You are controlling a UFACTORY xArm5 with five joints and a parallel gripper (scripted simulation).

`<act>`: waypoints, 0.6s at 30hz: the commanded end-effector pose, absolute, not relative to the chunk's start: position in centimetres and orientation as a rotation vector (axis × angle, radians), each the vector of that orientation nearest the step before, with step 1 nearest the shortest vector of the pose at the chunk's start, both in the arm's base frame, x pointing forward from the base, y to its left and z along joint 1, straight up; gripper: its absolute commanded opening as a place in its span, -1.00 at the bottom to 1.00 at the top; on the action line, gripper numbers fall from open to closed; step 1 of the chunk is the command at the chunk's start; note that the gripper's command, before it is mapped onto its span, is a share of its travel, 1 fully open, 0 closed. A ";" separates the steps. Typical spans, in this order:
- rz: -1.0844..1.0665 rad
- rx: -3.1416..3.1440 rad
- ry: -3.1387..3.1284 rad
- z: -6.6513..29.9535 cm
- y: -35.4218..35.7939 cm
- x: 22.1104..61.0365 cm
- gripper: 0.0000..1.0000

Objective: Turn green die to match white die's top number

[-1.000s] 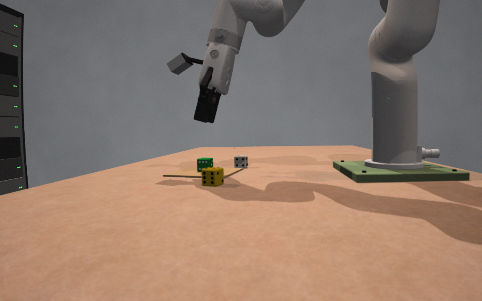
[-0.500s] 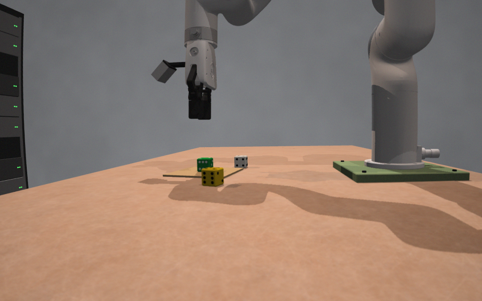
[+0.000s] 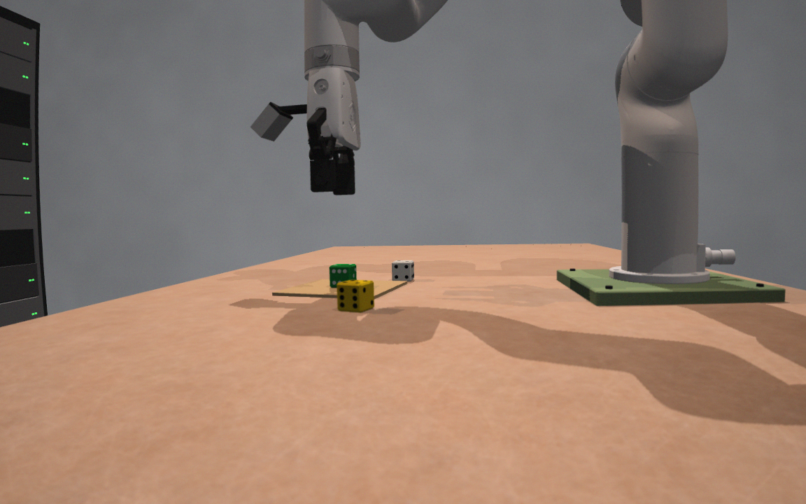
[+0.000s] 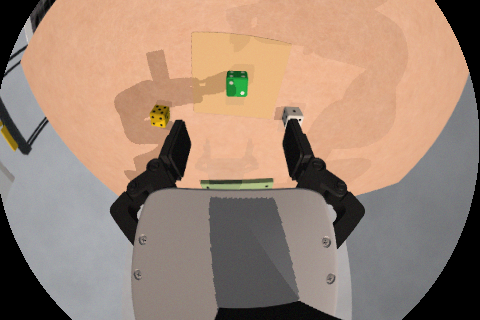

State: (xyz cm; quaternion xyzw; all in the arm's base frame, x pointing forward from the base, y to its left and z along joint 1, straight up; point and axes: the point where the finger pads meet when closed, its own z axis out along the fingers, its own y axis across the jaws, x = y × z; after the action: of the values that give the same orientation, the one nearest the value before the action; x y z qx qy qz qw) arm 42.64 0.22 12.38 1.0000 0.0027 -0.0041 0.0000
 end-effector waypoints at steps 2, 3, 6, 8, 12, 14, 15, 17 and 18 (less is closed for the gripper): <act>-0.006 3.142 0.008 13.2 0.2 42.8 1.00; -0.006 3.142 0.008 13.2 0.2 42.8 1.00; -0.006 3.142 0.008 13.7 0.2 42.8 1.00; -0.006 3.142 0.008 14.3 0.2 42.8 1.00; -0.006 3.142 0.008 15.7 0.2 42.8 1.00; -0.006 3.142 0.008 16.4 0.2 42.8 1.00; -0.006 3.142 0.008 16.7 0.2 42.8 1.00; -0.006 3.142 0.008 17.3 0.2 42.8 1.00; -0.006 3.142 0.008 17.6 0.2 42.8 1.00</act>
State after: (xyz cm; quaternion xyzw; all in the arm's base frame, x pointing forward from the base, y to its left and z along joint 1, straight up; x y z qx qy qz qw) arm 42.71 0.22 16.02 1.0000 0.0027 -0.0031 0.0000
